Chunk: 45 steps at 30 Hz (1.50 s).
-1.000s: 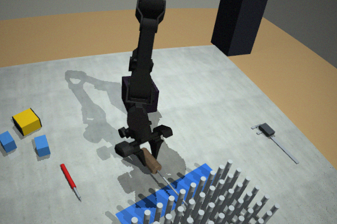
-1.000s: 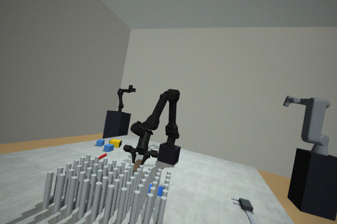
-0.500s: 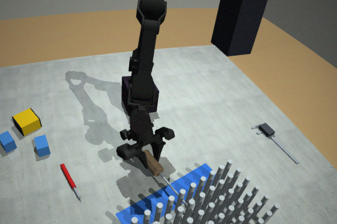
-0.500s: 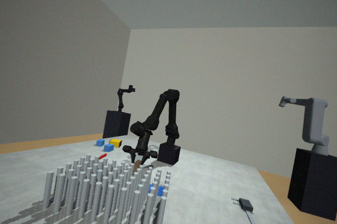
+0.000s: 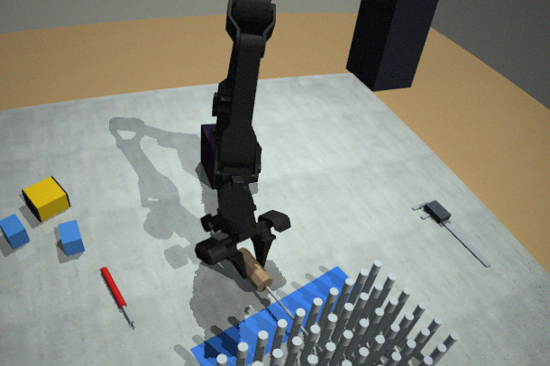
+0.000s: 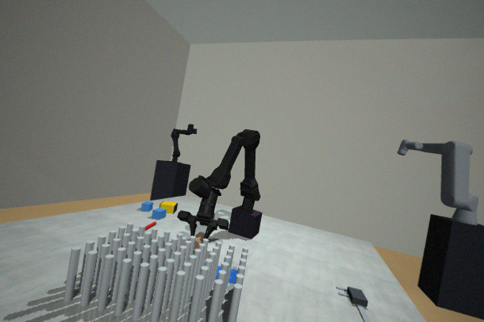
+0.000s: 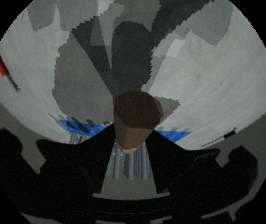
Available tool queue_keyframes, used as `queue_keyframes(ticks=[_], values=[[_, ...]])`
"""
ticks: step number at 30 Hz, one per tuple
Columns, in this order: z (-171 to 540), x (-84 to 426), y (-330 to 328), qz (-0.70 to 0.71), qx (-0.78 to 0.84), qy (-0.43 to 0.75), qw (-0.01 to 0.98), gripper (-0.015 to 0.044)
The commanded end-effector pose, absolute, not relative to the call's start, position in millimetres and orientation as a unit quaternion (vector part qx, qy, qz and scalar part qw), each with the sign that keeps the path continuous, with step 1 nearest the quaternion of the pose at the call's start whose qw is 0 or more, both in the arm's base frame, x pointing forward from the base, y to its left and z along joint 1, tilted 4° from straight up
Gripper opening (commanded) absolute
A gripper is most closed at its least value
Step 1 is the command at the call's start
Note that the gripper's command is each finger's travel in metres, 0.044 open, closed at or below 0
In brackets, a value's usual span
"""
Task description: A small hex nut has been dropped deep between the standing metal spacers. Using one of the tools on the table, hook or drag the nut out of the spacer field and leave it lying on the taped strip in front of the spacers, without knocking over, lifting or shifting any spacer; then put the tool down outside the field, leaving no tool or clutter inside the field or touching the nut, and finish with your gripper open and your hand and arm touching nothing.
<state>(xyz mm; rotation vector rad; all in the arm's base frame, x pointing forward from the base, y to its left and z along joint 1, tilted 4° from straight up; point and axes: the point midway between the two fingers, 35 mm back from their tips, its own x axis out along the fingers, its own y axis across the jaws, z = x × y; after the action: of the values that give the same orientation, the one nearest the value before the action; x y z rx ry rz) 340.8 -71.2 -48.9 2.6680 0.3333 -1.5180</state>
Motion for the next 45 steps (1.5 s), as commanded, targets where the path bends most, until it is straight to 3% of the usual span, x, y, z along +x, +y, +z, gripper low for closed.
queue_keyframes(ticks=[1,45], values=[[-48,344,-71,-0.491,0.864,0.106,0.026,0.0000],[-46,374,-65,-0.489,0.865,0.107,0.026,0.0000]])
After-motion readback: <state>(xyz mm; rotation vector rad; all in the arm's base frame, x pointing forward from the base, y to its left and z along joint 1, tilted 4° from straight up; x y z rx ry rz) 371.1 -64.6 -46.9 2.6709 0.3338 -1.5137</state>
